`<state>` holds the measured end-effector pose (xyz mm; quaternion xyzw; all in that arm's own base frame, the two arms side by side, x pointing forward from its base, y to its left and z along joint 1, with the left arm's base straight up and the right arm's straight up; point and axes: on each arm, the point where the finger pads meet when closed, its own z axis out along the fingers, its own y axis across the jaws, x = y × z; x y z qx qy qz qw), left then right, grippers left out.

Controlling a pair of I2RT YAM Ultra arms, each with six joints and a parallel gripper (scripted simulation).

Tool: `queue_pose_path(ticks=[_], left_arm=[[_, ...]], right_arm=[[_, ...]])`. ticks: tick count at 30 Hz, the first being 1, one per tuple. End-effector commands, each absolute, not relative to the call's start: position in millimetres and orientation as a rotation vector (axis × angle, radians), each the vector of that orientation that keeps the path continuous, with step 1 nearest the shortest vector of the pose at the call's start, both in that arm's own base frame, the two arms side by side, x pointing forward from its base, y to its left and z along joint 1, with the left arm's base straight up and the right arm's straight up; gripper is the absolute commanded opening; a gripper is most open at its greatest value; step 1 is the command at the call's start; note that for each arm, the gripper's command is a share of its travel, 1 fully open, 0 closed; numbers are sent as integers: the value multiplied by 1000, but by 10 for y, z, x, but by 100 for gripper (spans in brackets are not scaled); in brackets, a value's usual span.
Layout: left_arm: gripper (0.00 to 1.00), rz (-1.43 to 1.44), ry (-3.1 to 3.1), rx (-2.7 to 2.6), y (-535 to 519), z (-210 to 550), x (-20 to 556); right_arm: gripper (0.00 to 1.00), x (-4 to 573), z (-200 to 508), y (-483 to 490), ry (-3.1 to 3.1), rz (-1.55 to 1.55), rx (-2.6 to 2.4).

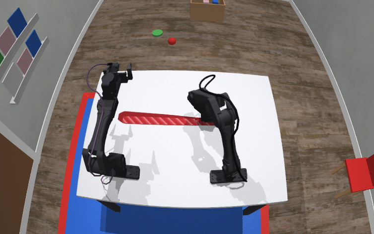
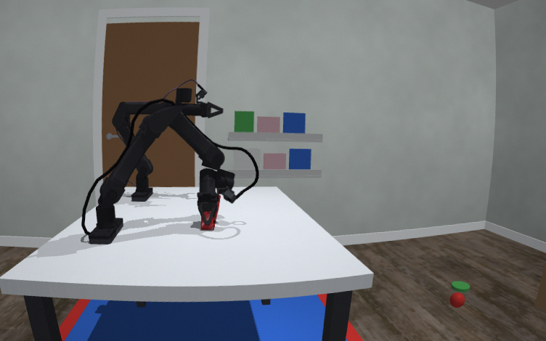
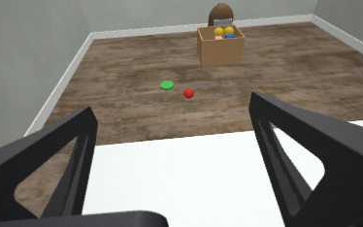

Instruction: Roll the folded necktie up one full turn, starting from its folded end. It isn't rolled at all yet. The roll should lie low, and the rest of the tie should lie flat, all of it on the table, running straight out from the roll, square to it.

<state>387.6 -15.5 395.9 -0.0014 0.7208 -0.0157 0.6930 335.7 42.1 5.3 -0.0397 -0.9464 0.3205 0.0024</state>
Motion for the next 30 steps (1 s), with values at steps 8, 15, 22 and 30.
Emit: queue_pose_path(ticks=[8, 15, 22, 30], left_arm=[[100, -45, 1569, -14, -130, 4149, 3850], [100, -45, 1569, -14, -130, 4149, 3850], [100, -45, 1569, -14, -130, 4149, 3850], [100, -45, 1569, -14, -130, 4149, 3850]], right_arm=[[16, 3411, 94, 445, -2979, 1007, -143], [16, 3413, 117, 462, -2979, 1007, -143], [16, 3415, 156, 492, -2979, 1007, -143], [16, 3417, 189, 518, -2979, 1007, -143]])
